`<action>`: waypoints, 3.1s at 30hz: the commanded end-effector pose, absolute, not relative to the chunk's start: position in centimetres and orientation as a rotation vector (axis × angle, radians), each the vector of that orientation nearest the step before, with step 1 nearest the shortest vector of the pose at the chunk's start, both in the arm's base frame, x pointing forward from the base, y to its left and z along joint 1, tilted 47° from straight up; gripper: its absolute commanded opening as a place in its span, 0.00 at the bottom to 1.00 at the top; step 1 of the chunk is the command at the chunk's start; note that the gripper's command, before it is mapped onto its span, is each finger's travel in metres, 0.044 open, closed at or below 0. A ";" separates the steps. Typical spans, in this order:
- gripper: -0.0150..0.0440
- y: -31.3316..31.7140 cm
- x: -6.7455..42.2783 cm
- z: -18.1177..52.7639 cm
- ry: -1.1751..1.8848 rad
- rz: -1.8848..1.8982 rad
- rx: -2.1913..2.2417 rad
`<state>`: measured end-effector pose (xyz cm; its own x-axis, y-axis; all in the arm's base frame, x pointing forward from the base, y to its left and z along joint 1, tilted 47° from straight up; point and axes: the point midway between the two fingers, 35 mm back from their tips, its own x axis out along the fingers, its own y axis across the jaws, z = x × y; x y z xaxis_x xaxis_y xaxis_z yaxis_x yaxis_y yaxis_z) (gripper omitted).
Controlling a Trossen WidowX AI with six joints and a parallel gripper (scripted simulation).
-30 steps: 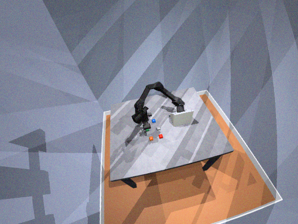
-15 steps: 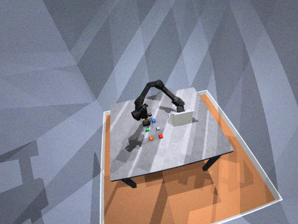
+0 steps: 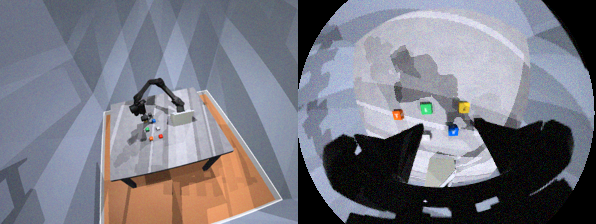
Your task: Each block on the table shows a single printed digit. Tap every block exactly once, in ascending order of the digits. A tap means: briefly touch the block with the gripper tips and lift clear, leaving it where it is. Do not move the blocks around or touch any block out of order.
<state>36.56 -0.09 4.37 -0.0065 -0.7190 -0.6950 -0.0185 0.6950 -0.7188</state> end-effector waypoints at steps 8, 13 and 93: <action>0.93 -4.2 36.6 8.8 1.473 -0.641 -0.623; 0.93 -4.2 36.6 8.8 1.473 -0.641 -0.623; 0.29 -1.8 35.8 -5.4 1.473 -0.640 -0.621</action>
<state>35.46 -2.49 -6.23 -0.0132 -0.7269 -0.6867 0.0011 0.6867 -0.7269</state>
